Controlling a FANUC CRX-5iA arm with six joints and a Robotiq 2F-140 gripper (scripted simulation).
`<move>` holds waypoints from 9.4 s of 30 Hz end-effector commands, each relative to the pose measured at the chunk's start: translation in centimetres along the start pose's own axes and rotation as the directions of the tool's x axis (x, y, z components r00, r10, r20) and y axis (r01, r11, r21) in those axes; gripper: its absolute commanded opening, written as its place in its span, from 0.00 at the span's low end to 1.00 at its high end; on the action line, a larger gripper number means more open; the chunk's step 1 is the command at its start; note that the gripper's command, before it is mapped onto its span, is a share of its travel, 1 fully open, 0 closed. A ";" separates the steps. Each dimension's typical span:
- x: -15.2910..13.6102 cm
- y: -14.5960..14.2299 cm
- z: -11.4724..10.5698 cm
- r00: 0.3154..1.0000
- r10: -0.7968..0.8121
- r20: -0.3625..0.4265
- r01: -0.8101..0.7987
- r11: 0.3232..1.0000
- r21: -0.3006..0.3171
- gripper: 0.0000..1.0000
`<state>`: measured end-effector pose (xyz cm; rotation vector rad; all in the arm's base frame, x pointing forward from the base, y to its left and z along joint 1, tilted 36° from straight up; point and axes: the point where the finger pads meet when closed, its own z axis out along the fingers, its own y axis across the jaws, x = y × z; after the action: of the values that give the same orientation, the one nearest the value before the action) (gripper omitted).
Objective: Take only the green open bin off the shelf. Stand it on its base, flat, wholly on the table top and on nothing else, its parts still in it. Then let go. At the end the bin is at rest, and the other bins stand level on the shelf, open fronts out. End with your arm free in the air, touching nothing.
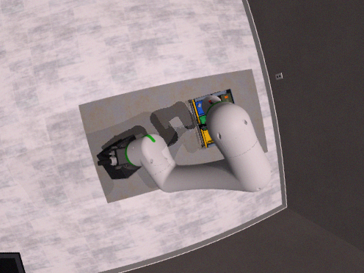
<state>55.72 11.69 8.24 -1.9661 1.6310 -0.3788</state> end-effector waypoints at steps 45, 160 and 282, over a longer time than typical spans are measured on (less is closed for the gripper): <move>0.0 0.0 3.5 1.000 0.000 0.000 0.000 1.000 0.000 0.28; 0.0 0.0 5.2 1.000 0.000 0.000 0.000 1.000 0.000 0.00; 0.0 8.0 1.5 1.000 0.000 0.000 0.000 1.000 0.000 0.00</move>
<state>50.37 11.13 2.58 -1.9714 1.6277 -0.3594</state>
